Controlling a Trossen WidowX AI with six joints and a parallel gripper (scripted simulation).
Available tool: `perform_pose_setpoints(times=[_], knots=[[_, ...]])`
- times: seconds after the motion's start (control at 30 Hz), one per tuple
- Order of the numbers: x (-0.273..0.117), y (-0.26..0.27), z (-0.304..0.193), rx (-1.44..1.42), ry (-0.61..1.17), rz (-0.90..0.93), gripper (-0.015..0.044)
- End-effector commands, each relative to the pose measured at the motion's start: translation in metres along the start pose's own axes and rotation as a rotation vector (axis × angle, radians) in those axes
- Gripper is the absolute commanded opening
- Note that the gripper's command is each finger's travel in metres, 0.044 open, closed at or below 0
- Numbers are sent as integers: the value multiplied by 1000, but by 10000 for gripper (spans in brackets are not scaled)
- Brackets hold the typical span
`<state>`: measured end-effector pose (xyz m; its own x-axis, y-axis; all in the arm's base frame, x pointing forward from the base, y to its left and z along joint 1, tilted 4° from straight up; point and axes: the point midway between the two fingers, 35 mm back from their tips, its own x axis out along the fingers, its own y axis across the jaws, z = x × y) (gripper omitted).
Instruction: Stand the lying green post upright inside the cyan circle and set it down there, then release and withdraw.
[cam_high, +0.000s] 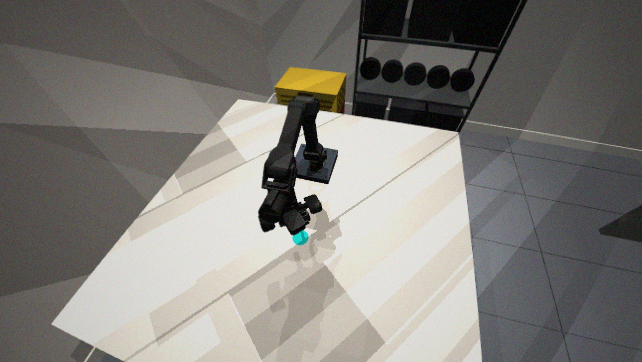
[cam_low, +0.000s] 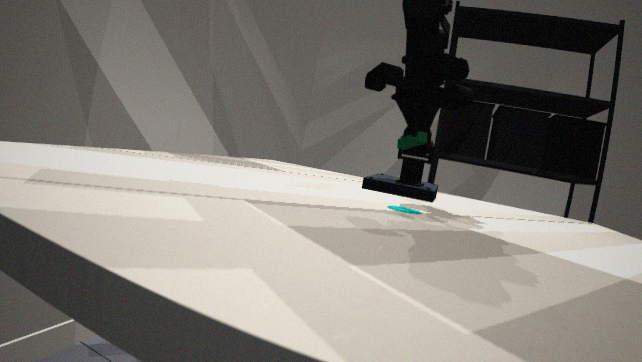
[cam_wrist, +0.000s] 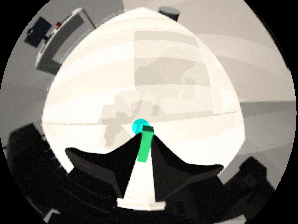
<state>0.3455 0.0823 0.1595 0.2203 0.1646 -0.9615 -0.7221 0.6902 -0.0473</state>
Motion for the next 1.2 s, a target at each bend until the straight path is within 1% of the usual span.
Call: perform_pose_setpoints(times=[0.0,1.17], knots=[[4,-1,1,19,-28,6,23],[22,-20,14,122,-273,14,23]])
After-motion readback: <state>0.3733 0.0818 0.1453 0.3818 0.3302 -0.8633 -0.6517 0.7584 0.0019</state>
